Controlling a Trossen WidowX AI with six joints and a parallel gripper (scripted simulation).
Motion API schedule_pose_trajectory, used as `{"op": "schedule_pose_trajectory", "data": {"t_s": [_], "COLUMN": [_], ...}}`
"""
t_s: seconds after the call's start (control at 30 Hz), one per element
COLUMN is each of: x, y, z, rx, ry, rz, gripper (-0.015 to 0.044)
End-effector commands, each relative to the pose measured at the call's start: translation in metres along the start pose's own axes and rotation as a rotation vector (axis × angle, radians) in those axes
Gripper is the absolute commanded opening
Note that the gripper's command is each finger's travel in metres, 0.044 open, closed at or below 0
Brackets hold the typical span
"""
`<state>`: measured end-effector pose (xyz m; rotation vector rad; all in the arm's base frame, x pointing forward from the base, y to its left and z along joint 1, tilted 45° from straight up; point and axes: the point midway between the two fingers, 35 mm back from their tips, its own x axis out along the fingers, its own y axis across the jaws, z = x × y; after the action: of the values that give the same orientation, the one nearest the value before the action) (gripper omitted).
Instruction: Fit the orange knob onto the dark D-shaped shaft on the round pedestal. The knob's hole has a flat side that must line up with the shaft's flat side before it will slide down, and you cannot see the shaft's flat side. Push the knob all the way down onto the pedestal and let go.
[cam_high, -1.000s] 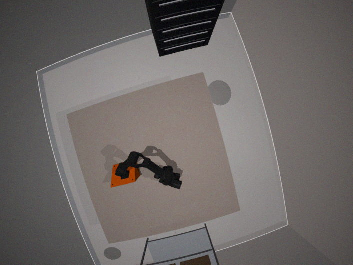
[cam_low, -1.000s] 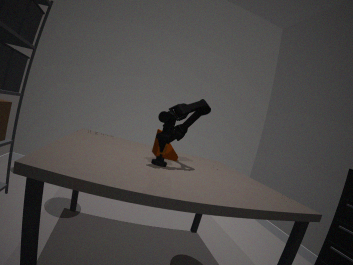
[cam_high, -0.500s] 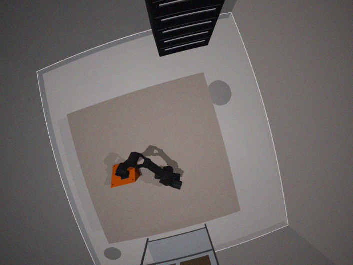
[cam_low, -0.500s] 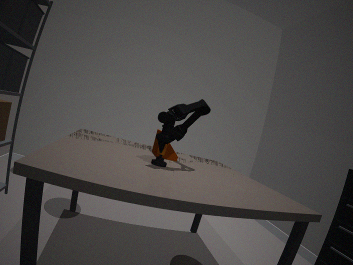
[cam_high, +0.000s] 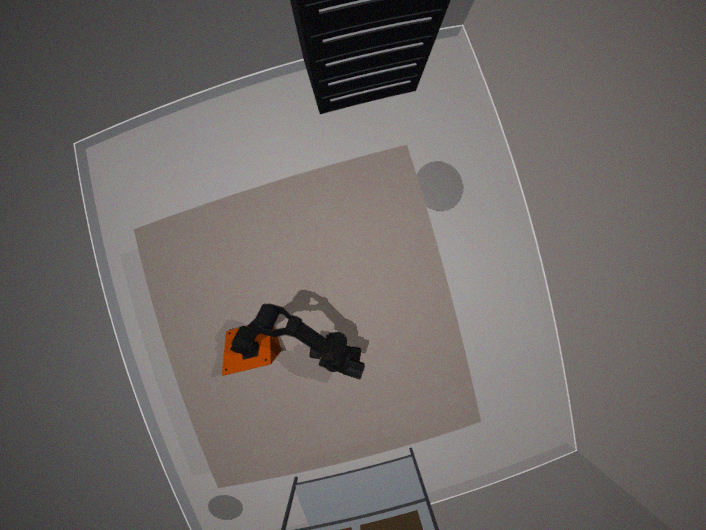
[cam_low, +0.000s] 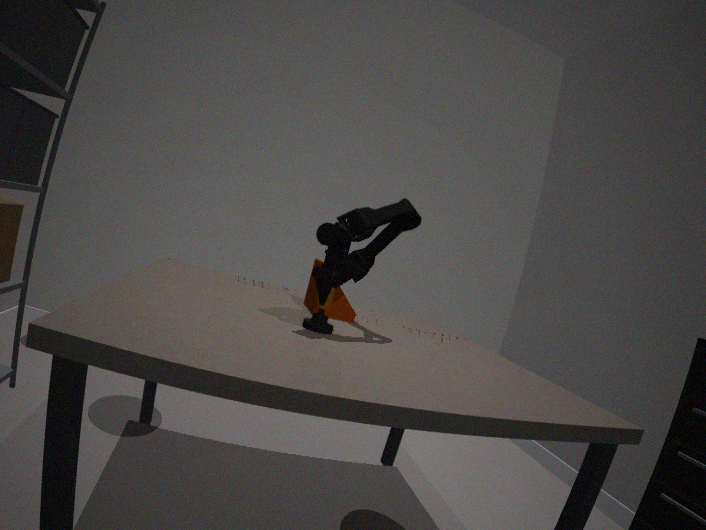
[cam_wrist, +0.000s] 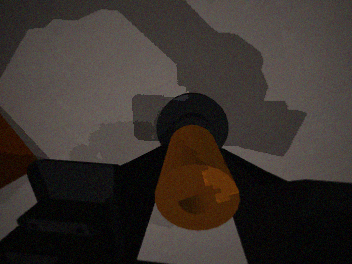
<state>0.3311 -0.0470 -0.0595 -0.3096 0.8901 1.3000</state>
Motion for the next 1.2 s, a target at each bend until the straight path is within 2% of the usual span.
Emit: {"op": "schedule_pose_trajectory", "data": {"t_s": [0.0, 0.67, 0.9, 1.17], "x": [0.0012, -0.0021, -0.0020, 0.0004], "y": [0.0011, -0.0029, -0.0031, -0.0008], "z": [0.0001, 0.0006, -0.0001, -0.0007], "rx": [-0.002, -0.002, -0.201, -0.211], "ry": [-0.002, -0.002, -0.001, -0.002], "rz": [-0.001, -0.001, -0.001, -0.001], "gripper": [0.0000, 0.0000, 0.0000, 0.0000]}}
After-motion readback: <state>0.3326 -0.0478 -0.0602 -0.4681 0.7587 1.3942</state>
